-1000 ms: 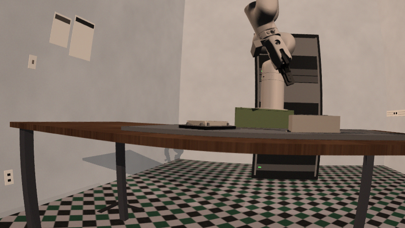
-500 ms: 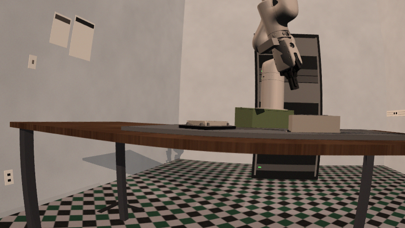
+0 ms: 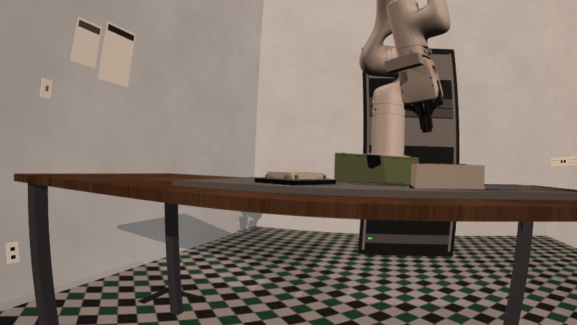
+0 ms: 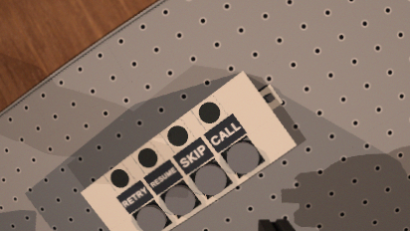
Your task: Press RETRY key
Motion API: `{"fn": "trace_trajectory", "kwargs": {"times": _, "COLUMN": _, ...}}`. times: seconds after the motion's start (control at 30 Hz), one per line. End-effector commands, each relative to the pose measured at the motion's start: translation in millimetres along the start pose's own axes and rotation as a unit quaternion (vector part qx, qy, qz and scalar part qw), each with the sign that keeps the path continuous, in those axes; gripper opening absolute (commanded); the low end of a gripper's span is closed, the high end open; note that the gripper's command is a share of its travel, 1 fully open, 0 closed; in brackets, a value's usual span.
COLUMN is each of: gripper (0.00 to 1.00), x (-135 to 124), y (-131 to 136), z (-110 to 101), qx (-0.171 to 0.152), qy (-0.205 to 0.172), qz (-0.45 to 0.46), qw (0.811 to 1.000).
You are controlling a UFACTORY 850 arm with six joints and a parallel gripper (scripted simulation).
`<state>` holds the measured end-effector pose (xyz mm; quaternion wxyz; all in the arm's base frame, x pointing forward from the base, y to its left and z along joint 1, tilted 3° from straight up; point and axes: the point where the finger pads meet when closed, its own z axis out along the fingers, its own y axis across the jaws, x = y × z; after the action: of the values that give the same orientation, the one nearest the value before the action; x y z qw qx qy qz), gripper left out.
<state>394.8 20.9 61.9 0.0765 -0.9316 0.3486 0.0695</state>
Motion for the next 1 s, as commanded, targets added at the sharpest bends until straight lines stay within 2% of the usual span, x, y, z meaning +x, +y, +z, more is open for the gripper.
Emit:
{"fn": "trace_trajectory", "kwargs": {"times": 0.0, "gripper": 0.0, "x": 1, "y": -12, "z": 5, "qx": -0.025, "qy": 0.014, "qz": -0.083, "qw": 0.996}}
{"fn": "trace_trajectory", "kwargs": {"times": 0.07, "gripper": 0.0, "x": 1, "y": -12, "z": 5, "qx": -0.025, "qy": 0.014, "qz": -0.083, "qw": 0.996}}
{"fn": "trace_trajectory", "kwargs": {"times": 0.17, "gripper": 0.0, "x": 2, "y": -24, "z": 9, "qx": -0.033, "qy": 0.022, "qz": -0.131, "qw": 0.991}}
{"fn": "trace_trajectory", "kwargs": {"times": 0.27, "gripper": 0.0, "x": 2, "y": -24, "z": 9, "qx": -0.042, "qy": 0.029, "qz": -0.174, "qw": 0.983}}
{"fn": "trace_trajectory", "kwargs": {"times": 0.5, "gripper": 0.0, "x": 1, "y": -51, "z": 18, "qx": -0.058, "qy": 0.047, "qz": -0.285, "qw": 0.956}}
{"fn": "trace_trajectory", "kwargs": {"times": 0.57, "gripper": 0.0, "x": 1, "y": -51, "z": 18, "qx": -0.061, "qy": 0.051, "qz": -0.308, "qw": 0.948}}
{"fn": "trace_trajectory", "kwargs": {"times": 0.73, "gripper": 0.0, "x": 1, "y": -51, "z": 18, "qx": -0.061, "qy": 0.051, "qz": -0.308, "qw": 0.948}}
{"fn": "trace_trajectory", "kwargs": {"times": 0.97, "gripper": 0.0, "x": 2, "y": -50, "z": 29, "qx": -0.061, "qy": 0.051, "qz": -0.308, "qw": 0.948}}
